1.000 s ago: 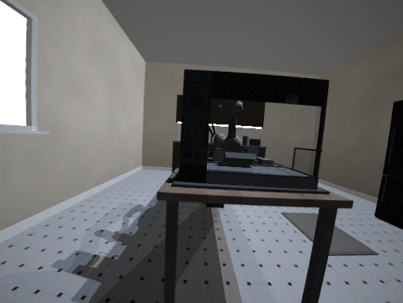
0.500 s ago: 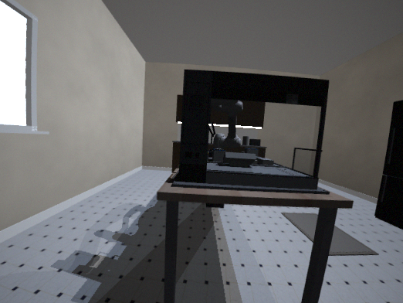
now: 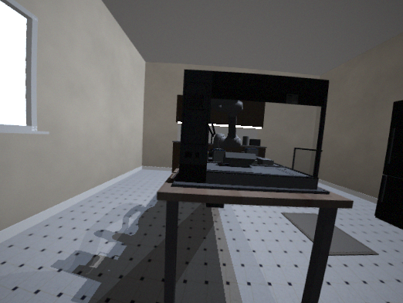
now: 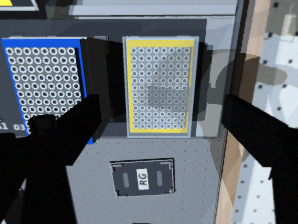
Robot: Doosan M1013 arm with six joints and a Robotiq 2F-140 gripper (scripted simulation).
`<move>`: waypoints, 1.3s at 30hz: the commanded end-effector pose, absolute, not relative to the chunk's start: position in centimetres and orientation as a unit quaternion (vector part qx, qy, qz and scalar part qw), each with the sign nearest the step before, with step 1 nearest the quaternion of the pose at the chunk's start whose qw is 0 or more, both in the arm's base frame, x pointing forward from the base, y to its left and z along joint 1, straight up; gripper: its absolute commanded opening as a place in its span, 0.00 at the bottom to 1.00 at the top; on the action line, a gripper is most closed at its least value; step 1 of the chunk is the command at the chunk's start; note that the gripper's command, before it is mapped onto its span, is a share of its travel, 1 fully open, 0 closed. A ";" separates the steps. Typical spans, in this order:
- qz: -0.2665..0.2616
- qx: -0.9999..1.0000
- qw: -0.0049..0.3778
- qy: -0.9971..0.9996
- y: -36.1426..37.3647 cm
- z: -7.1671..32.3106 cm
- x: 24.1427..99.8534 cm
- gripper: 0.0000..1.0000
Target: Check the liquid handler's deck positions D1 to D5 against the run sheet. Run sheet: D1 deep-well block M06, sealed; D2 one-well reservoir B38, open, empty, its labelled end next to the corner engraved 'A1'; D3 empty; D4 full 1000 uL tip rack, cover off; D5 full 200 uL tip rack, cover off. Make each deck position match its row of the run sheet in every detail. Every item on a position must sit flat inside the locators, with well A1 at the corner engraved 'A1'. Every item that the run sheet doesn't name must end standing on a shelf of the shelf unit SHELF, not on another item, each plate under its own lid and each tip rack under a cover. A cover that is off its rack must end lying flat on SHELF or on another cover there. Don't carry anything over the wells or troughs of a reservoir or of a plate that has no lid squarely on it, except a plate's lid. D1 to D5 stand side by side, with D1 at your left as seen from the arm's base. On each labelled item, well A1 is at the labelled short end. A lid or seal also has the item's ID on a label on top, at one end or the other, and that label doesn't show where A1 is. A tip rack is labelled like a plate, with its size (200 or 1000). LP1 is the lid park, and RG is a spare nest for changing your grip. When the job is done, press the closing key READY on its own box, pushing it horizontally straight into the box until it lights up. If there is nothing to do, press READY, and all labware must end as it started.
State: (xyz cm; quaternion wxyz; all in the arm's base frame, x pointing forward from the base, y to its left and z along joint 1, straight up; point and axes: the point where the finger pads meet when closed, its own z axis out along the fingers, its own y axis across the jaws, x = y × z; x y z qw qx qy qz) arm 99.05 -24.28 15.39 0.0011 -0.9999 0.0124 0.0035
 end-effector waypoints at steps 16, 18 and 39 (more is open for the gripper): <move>0.001 -1.000 -0.001 0.011 -18.2 15.4 99.2 0.79; 0.001 -1.000 0.000 0.011 -17.2 15.4 99.2 0.79; 0.002 -1.000 0.001 0.010 -12.0 15.3 99.3 0.79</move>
